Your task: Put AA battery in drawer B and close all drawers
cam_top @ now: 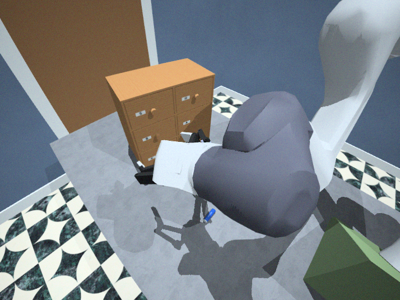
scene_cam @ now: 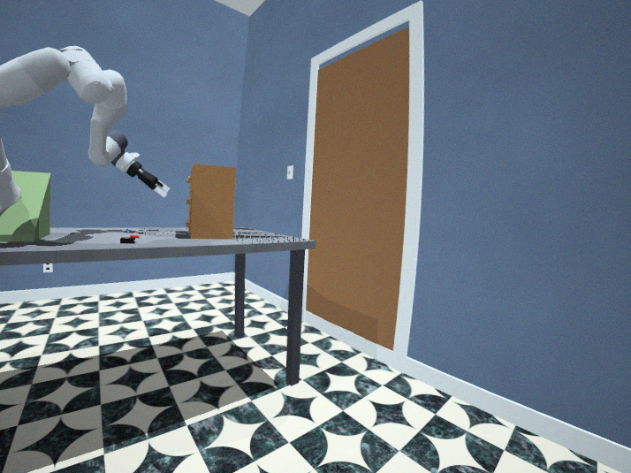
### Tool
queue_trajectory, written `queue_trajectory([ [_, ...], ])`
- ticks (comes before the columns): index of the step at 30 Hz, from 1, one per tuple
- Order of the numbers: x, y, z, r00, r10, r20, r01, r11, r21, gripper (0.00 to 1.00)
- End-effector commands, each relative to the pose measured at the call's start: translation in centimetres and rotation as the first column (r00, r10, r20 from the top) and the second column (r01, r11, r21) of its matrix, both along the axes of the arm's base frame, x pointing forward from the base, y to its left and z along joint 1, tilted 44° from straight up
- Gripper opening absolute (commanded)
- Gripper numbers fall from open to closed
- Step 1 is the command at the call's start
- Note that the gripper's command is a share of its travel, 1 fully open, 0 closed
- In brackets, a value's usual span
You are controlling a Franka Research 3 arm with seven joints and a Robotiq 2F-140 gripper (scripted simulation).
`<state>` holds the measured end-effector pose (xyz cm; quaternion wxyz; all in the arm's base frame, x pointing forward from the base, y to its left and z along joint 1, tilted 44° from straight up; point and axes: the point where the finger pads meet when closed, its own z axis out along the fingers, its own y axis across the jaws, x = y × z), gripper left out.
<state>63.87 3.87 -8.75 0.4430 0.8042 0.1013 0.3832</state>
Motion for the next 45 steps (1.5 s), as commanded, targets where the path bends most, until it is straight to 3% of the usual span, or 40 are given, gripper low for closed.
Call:
queue_trajectory([
  [1,1.6,-0.8,0.1,0.964,0.085,0.254,-0.102,0.993,0.055,1.00],
  [3,1.6,-0.8,0.1,0.964,0.085,0.254,-0.102,0.993,0.055,1.00],
  [10,2.6,-2.0,-0.6,0.906,0.222,0.360,-0.230,0.973,-0.021,1.00],
  [18,3.2,-2.8,-1.1,0.852,0.311,0.422,-0.307,0.948,-0.080,1.00],
  [31,3.6,-3.2,-1.4,0.815,0.360,0.453,-0.348,0.931,-0.115,1.00],
  [45,3.6,-3.3,-1.4,0.812,0.365,0.456,-0.352,0.929,-0.118,1.00],
])
